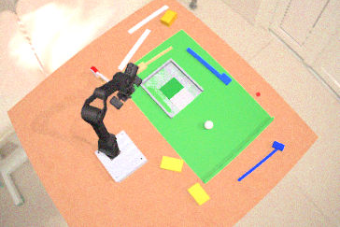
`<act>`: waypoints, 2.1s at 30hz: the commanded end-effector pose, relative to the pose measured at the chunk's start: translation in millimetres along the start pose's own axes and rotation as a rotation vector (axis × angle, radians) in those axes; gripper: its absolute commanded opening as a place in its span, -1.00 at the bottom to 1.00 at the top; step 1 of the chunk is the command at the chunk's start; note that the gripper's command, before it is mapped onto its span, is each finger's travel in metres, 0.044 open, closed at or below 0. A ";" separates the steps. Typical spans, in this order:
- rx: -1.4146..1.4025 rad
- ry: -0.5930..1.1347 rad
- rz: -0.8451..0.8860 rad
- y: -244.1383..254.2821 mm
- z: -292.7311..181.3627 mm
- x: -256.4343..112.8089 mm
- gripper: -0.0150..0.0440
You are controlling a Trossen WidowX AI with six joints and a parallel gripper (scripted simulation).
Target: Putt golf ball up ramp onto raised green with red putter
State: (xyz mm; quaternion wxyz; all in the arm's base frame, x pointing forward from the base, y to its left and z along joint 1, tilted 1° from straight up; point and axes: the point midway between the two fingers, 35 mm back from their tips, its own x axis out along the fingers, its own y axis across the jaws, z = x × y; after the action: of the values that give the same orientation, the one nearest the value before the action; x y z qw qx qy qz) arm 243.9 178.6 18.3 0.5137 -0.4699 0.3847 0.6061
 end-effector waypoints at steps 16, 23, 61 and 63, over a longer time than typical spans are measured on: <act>-0.009 -0.011 -0.015 -0.4 25.8 -93.4 -0.49; 0.051 0.011 -0.013 -6.4 10.1 -88.8 -0.49; 0.873 0.106 -0.167 -34.0 -193.5 -155.6 -0.49; 0.915 0.112 -0.173 -31.2 -204.6 -159.3 -0.49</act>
State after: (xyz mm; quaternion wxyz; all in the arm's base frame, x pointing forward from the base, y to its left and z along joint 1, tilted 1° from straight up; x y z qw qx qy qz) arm 312.8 -32.7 115.6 0.6848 -0.2749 0.5892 0.3292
